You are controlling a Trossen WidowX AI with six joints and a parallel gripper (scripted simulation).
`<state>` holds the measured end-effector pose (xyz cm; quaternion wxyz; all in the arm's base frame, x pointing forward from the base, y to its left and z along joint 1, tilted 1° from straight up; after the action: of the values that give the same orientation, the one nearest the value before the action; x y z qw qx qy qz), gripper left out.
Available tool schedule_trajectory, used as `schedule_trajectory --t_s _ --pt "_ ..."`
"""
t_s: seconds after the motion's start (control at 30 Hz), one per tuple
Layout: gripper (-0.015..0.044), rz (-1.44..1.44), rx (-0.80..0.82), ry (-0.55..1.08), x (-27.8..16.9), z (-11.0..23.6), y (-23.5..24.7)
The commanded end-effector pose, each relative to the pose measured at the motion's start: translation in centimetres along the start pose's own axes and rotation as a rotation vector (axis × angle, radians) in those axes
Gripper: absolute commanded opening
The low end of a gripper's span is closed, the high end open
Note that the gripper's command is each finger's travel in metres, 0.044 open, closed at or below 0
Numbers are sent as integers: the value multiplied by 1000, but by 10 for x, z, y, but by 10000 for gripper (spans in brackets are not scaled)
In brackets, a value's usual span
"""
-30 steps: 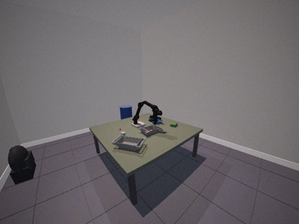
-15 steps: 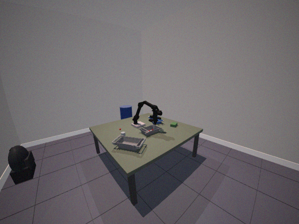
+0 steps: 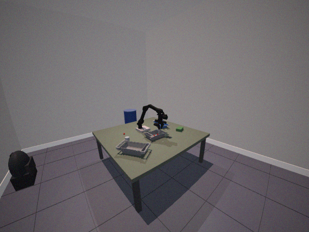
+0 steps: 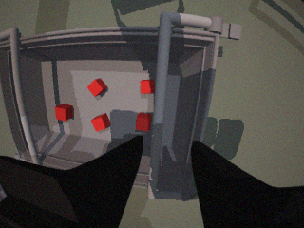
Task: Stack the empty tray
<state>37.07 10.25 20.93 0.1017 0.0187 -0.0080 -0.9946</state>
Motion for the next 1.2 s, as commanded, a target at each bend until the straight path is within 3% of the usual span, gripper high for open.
schedule_trajectory --t_s 0.0,0.2,0.23,0.47,0.73,0.97,1.17 --pt "263 1 0 4 -2 15 0" --pt "420 3 0 5 1 77 0" --pt "440 0 0 -4 -1 49 -3" --pt "440 -104 -10 -5 49 40 -110" --pt "440 -238 -18 -10 154 25 -203" --pt "440 -334 -21 -21 254 9 -235" --pt "440 -362 -22 -18 269 6 -237"
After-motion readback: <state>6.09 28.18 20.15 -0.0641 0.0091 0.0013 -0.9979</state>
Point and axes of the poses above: the point midway between the two fingers, 35 mm back from their tips, its own z axis back along the fingers, its own y axis across the jaws, x = y × z, the point moved 10 cm from there along z, back along the fingers, and after that the axes turned 14 degrees about z, right-handed, at the moved point
